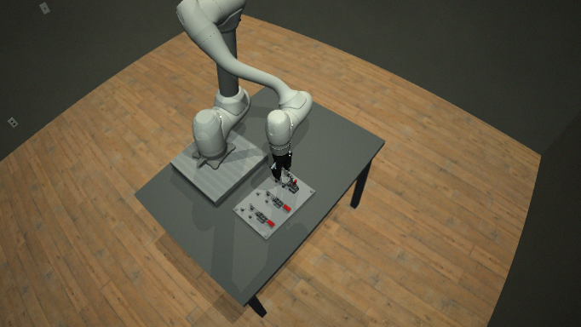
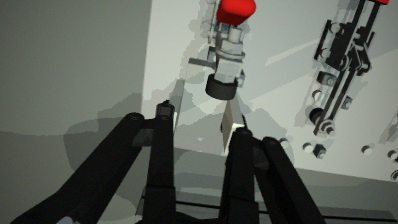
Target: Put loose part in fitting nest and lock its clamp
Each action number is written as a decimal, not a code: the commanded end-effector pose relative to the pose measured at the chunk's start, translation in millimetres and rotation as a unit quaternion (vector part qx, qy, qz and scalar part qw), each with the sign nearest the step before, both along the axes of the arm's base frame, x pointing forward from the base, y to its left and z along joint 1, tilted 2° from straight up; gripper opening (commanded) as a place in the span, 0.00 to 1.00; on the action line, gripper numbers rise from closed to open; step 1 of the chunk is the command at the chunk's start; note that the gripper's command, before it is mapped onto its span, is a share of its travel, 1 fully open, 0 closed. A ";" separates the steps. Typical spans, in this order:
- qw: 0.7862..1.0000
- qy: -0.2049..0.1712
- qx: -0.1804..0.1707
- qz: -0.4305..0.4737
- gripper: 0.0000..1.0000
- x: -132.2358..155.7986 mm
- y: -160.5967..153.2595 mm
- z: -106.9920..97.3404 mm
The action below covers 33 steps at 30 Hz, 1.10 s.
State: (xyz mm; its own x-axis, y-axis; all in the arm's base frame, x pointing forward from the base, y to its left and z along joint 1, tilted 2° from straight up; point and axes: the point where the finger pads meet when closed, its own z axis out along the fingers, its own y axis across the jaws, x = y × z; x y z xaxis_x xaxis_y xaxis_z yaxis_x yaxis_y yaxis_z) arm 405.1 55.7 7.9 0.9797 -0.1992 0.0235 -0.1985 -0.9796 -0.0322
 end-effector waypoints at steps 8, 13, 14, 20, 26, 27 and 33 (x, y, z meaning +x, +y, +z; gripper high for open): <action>1.000 0.000 0.000 0.000 0.10 1.3 -2.0 0.0; 1.000 0.000 0.000 0.000 0.10 1.7 -2.5 0.0; 1.000 0.000 0.000 0.000 0.10 1.7 -2.5 0.0; 1.000 0.000 0.000 0.000 0.10 1.7 -2.5 0.0; 1.000 0.000 0.000 0.000 0.10 1.7 -2.5 0.0; 1.000 0.000 0.000 0.000 0.10 1.7 -2.5 0.0; 1.000 0.000 0.000 0.000 0.62 1.7 -2.5 0.0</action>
